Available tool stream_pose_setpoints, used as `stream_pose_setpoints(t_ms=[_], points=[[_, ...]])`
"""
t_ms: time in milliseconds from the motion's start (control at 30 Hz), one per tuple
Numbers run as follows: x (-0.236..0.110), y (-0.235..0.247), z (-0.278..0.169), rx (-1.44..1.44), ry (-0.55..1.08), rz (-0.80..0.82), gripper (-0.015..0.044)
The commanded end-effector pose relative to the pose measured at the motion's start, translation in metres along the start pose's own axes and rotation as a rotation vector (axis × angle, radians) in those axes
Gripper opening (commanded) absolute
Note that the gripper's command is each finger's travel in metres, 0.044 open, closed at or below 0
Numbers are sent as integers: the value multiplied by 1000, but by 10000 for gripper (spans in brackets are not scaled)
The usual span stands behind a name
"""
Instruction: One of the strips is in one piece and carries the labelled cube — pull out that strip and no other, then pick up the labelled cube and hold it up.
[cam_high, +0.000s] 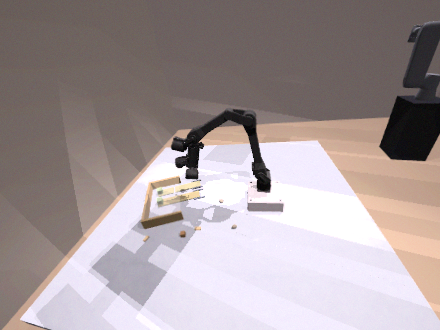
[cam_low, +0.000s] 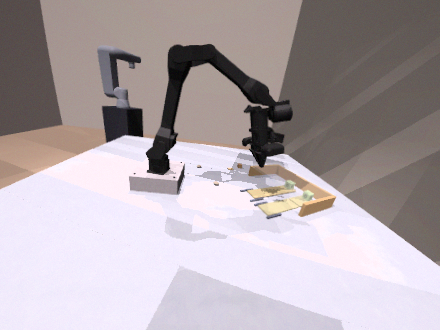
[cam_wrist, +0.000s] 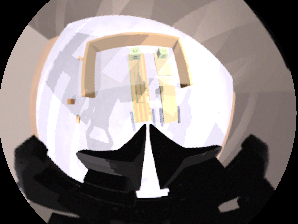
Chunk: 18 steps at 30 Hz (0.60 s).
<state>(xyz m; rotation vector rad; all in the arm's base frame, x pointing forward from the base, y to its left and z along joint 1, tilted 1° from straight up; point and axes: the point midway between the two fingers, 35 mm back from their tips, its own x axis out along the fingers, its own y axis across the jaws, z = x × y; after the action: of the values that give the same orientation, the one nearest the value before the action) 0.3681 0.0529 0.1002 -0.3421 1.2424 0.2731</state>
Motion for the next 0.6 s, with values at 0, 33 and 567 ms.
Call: stream_pose_setpoints(t_ms=[0, 33, 567], points=[[28, -4, 0, -75, 163, 61, 0], [35, -4, 1, -94, 202, 79, 0], [57, -3, -1, -122, 260, 107, 0]])
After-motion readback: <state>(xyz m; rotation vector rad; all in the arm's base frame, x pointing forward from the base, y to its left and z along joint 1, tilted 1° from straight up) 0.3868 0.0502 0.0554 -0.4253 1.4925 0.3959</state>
